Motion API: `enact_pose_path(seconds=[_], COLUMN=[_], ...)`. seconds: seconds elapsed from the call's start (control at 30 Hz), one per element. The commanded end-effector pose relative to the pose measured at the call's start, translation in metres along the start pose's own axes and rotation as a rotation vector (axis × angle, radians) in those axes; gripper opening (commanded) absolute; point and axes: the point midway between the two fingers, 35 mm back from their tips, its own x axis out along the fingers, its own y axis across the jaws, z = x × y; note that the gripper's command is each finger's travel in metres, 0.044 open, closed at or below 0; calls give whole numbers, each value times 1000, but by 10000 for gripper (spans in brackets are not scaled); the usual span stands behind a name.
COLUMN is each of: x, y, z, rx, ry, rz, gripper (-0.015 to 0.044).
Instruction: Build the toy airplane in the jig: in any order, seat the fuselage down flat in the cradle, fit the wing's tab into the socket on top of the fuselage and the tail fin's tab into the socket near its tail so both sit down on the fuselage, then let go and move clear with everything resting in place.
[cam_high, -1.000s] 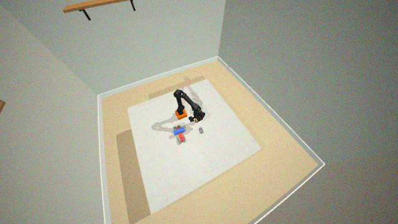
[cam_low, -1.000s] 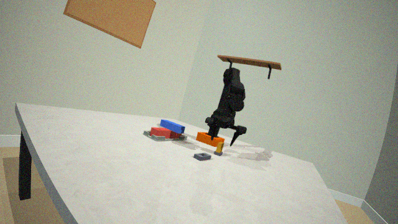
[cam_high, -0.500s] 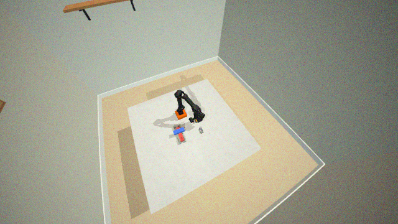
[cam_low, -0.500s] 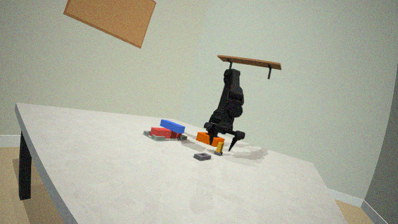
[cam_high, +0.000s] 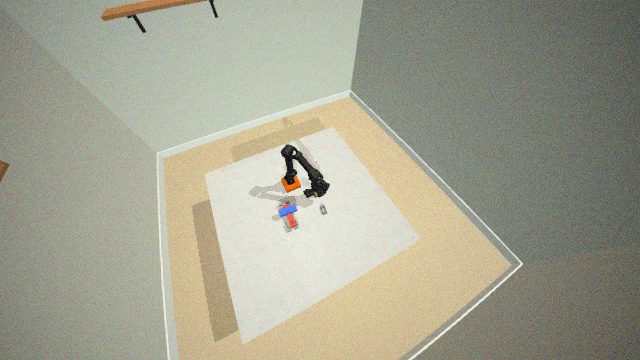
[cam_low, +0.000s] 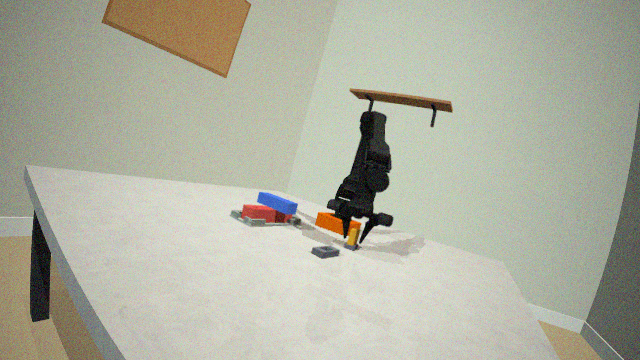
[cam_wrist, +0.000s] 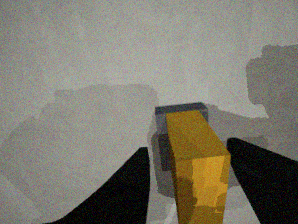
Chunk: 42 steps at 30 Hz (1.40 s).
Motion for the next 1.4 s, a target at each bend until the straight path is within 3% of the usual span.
enact_pose_path(seconds=[0.0, 0.07, 0.33, 0.67, 1.37], x=[0, 0, 0, -15, -72], y=[1, 1, 1, 5, 4], z=[0, 0, 0, 20, 18], rx=[3, 3, 3, 30, 12], ry=[1, 1, 1, -85, -50], rz=[5, 5, 5, 39, 15], gripper=[125, 72, 0, 0, 0])
